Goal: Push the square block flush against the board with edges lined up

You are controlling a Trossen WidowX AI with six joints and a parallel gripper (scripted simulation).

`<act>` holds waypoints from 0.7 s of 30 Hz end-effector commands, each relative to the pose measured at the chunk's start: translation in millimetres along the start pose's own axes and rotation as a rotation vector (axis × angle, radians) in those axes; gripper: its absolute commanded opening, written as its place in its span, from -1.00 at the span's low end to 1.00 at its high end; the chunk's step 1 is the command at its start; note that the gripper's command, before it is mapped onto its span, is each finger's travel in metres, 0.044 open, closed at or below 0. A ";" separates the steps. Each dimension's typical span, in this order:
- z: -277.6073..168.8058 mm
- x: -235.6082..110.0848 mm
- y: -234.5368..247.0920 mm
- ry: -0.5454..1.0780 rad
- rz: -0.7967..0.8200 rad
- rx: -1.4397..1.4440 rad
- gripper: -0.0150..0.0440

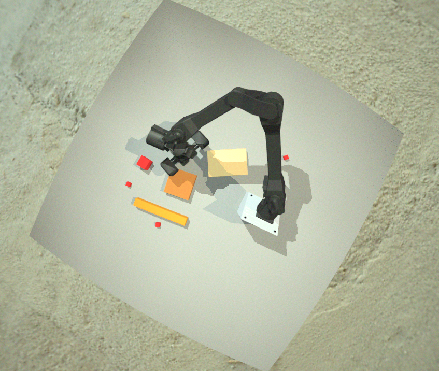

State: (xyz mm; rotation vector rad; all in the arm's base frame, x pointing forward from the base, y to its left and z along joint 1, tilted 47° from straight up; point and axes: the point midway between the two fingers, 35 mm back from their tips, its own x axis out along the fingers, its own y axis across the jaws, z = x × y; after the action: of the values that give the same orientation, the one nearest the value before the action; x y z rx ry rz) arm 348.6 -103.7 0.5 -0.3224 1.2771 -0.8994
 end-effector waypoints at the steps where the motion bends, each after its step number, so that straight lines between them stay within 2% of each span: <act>1: 5.2 0.2 -0.7 -0.002 -0.005 -0.006 -0.49; 21: 26.1 0.2 -1.2 -0.002 -0.005 -0.005 -0.49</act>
State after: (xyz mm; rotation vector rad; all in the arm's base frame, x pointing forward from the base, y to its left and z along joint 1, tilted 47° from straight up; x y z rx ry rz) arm 368.8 -109.5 7.5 -0.3221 1.2756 -0.8995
